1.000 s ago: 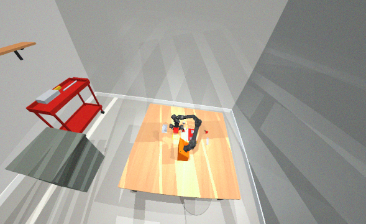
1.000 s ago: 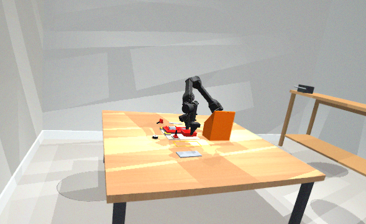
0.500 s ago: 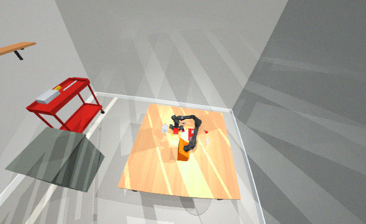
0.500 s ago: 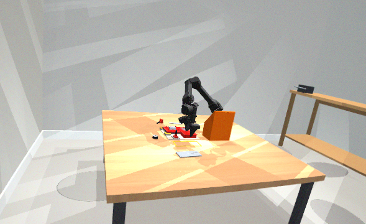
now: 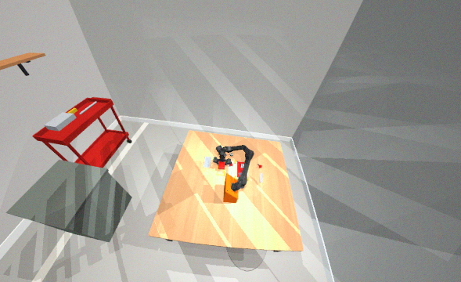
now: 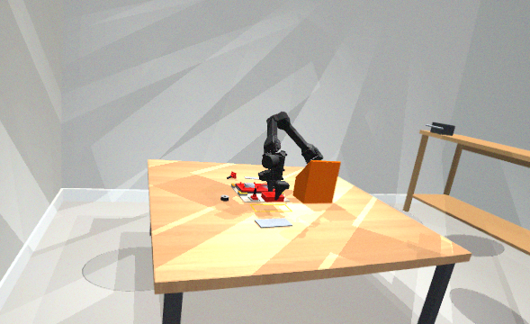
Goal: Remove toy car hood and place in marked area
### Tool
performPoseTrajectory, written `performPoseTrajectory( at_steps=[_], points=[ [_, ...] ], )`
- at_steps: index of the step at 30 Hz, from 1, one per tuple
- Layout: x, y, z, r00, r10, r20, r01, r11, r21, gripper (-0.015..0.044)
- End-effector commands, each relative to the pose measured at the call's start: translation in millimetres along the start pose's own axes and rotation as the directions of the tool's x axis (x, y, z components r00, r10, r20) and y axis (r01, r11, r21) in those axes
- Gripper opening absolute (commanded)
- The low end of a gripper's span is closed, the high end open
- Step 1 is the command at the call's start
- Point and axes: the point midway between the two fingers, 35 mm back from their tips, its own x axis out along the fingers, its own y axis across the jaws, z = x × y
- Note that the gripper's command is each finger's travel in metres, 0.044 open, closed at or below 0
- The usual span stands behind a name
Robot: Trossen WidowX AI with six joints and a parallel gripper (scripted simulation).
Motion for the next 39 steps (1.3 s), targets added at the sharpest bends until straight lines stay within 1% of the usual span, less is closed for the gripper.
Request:
performPoseTrajectory(
  at_steps=[1, 39],
  points=[
    [3, 0, 0, 1.000, -0.003, 0.002, 0.003, 1.000, -0.004, 0.0000],
    [28, -2, -2, 1.000, -0.006, 0.002, 0.006, 1.000, -0.004, 0.0000]
  ],
)
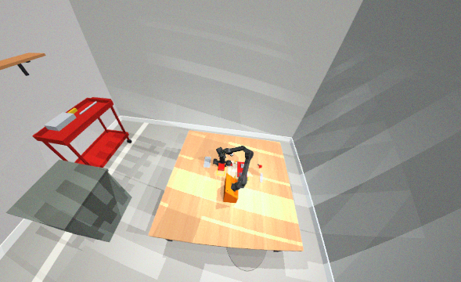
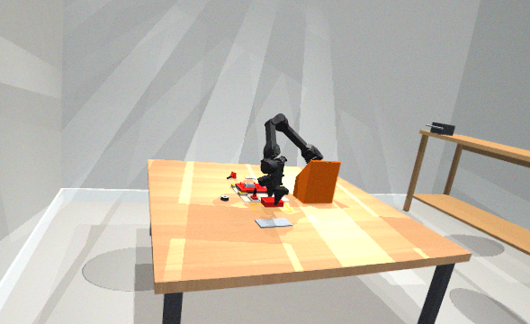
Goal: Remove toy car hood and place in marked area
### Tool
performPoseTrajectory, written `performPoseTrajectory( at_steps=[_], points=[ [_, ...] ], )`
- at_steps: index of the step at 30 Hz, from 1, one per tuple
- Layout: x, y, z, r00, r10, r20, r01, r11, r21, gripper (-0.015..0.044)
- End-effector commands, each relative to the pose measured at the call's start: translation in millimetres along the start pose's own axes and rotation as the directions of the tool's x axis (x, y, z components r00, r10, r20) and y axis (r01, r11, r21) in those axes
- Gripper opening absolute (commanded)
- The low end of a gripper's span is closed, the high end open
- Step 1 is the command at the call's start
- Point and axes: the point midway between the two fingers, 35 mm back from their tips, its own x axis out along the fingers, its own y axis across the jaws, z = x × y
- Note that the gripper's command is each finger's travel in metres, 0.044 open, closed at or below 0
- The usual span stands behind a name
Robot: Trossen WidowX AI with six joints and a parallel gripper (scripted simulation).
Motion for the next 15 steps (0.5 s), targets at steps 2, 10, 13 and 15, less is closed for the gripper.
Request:
performPoseTrajectory(
  at_steps=[2, 10, 13, 15],
  points=[
    [2.3, -0.1, 0.2, 1.000, -0.002, 0.002, 0.002, 1.000, -0.004, 0.0000],
    [6.3, -0.1, 0.2, 1.000, -0.002, 0.002, 0.002, 1.000, -0.004, 0.0000],
    [7.8, -0.2, 0.2, 1.000, -0.002, 0.002, 0.002, 1.000, -0.004, 0.0000],
    [8.8, -0.2, 0.2, 1.000, -0.002, 0.002, 0.002, 1.000, -0.004, 0.0000]
  ],
)
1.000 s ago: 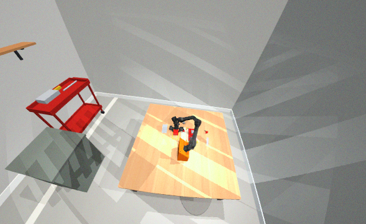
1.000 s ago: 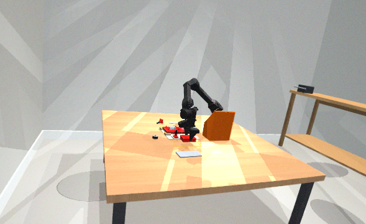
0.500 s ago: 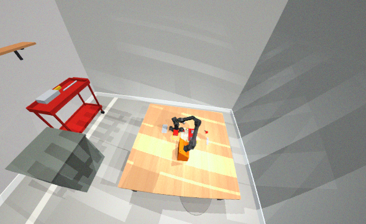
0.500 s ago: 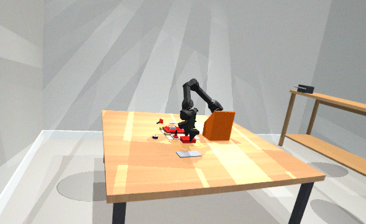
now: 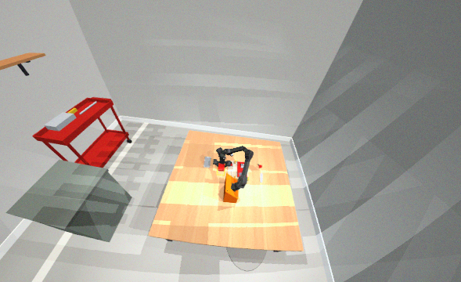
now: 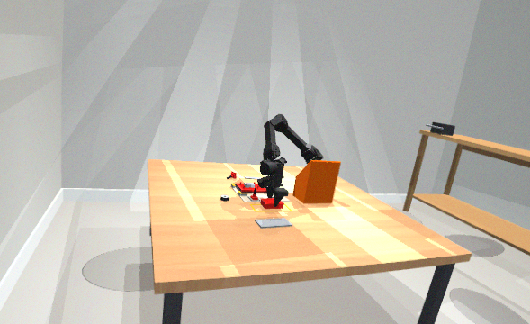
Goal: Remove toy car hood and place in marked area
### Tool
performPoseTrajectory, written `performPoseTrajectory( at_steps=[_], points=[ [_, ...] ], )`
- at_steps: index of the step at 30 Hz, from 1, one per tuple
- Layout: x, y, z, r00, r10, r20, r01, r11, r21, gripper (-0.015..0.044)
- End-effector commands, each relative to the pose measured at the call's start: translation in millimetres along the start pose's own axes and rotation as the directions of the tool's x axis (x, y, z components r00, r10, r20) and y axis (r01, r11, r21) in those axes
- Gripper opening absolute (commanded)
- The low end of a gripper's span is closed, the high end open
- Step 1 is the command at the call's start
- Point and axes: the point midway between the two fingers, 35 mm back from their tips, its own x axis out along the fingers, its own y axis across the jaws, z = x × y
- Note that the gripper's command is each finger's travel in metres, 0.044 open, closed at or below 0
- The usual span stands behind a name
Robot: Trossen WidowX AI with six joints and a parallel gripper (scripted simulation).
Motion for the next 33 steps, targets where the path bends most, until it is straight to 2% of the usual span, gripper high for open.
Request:
performPoseTrajectory(
  at_steps=[1, 19, 33],
  points=[
    [2.0, -0.2, 0.2, 1.000, -0.002, 0.002, 0.002, 1.000, -0.004, 0.0000],
    [10.9, -0.3, 0.0, 1.000, -0.003, 0.002, 0.003, 1.000, -0.004, 0.0000],
    [9.4, -0.2, -0.1, 1.000, -0.001, 0.000, 0.001, 1.000, 0.000, 0.0368]
  ],
)
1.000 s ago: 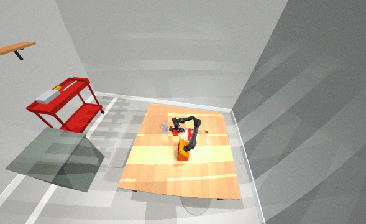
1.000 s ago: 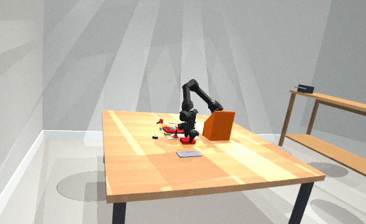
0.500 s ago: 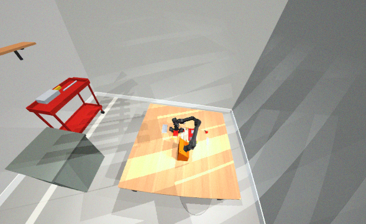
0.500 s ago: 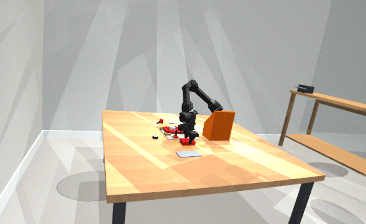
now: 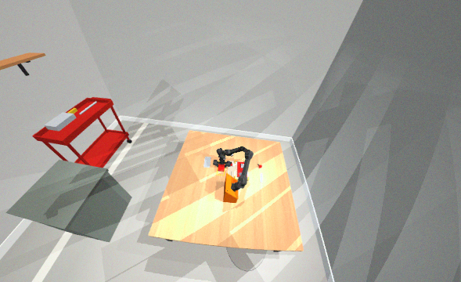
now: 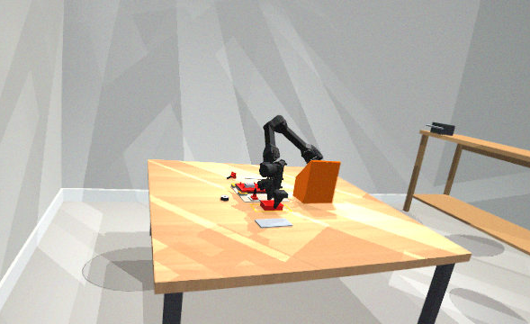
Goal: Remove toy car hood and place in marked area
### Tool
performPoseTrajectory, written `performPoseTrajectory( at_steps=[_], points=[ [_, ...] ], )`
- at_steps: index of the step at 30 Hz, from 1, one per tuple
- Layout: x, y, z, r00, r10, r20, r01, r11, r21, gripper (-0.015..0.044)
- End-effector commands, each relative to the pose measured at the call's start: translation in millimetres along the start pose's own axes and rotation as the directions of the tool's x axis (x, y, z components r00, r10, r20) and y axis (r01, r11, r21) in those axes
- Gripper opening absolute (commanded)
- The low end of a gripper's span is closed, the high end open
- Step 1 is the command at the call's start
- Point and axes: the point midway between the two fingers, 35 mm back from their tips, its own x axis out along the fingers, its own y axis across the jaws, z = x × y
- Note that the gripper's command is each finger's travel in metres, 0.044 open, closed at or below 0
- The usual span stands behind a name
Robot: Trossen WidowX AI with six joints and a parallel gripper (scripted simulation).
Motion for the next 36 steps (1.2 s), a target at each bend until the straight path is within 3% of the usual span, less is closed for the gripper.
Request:
performPoseTrajectory(
  at_steps=[1, 3, 12, 36],
  points=[
    [0, 0, 0, 1.000, 0.000, 0.000, 0.000, 1.000, 0.001, 0.0394],
    [-3, 0, 0, 1.000, 0.001, 0.000, -0.001, 1.000, 0.001, 0.0440],
    [-73, 1, 0, 1.000, 0.002, 0.002, -0.002, 1.000, 0.000, 0.0440],
    [-73, 1, 0, 1.000, 0.002, 0.002, -0.002, 1.000, 0.000, 0.0440]
  ],
)
